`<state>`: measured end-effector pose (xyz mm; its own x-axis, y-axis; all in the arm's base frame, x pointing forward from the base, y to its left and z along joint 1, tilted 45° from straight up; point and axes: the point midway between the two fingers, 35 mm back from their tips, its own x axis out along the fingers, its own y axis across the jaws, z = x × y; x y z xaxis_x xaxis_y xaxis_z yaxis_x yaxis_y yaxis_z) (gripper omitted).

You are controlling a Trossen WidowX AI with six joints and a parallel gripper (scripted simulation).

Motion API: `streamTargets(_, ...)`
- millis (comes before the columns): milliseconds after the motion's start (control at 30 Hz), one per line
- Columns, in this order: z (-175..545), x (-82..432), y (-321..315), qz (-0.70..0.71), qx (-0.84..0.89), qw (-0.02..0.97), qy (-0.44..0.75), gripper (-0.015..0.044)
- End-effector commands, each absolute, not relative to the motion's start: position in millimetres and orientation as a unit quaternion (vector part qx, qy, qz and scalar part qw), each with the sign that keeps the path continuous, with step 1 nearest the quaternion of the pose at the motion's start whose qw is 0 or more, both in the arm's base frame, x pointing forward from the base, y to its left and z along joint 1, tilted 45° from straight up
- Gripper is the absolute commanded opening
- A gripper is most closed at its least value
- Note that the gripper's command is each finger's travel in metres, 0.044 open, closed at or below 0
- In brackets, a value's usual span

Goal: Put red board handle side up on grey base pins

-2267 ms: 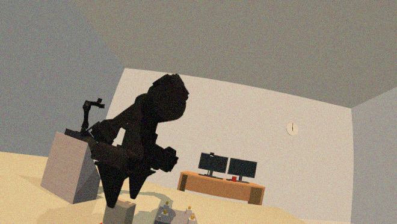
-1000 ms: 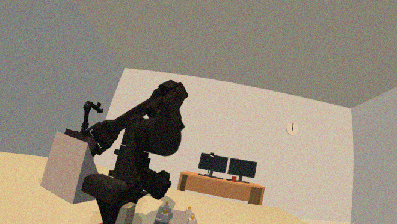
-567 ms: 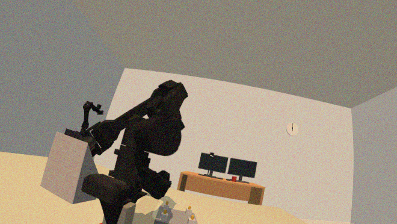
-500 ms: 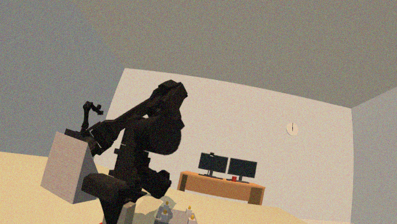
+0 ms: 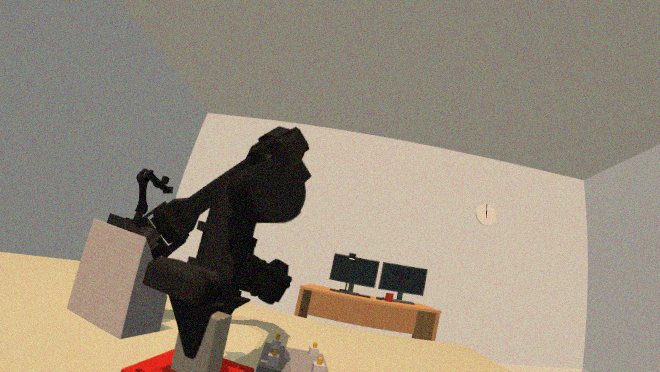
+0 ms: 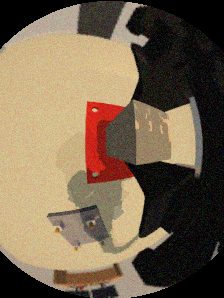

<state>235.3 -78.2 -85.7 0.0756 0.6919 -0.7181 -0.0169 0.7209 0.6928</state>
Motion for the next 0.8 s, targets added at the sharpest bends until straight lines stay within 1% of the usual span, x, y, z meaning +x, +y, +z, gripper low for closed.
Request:
streamTargets(0,-79.0,235.6,-86.7,0.259,0.265,0.684,0.628,0.0)
streamTargets(500,-50.1,230.5,-110.5,0.261,0.271,0.681,0.628,0.0)
streamTargets(767,-42.6,236.8,-107.8,0.261,0.267,0.683,0.628,0.0)
